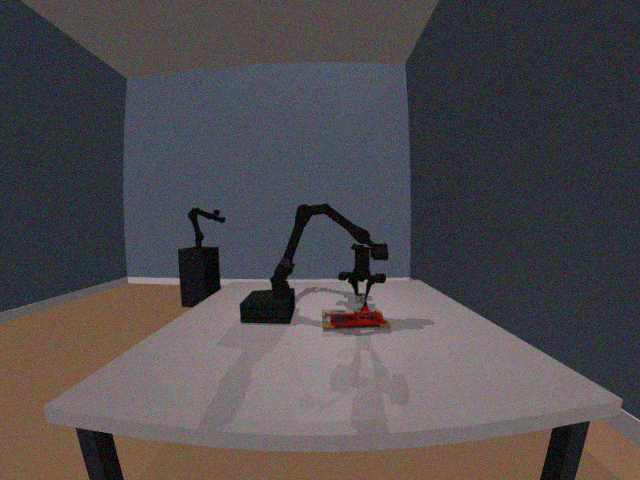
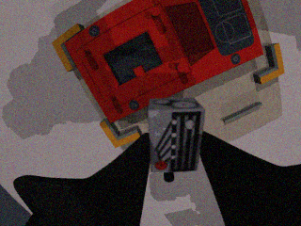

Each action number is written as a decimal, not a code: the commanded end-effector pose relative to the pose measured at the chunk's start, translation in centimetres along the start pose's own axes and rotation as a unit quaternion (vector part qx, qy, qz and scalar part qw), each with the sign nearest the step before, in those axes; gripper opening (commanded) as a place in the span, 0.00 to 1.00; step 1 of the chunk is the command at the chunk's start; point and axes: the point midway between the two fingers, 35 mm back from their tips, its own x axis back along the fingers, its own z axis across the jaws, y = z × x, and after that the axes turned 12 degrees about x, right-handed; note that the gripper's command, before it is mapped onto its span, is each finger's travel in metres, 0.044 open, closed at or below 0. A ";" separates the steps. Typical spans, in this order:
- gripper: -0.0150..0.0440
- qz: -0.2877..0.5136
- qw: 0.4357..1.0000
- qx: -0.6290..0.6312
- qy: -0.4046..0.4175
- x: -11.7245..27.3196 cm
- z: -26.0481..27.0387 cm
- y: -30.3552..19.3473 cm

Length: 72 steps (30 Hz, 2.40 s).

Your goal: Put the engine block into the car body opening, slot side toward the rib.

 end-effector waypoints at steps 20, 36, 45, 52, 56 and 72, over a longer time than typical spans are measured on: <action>0.25 -0.002 0.916 -0.402 0.003 -1.6 1.9 4.5; 0.43 -0.002 0.837 -0.548 0.003 -2.2 2.2 6.3; 0.52 -0.002 0.835 -0.550 0.003 -2.2 2.2 6.3; 0.52 -0.002 0.798 -0.602 0.003 -2.2 2.2 6.3; 0.52 -0.002 0.797 -0.604 0.003 -2.2 2.2 6.3; 0.52 -0.002 0.874 -0.486 0.003 -2.2 2.2 6.3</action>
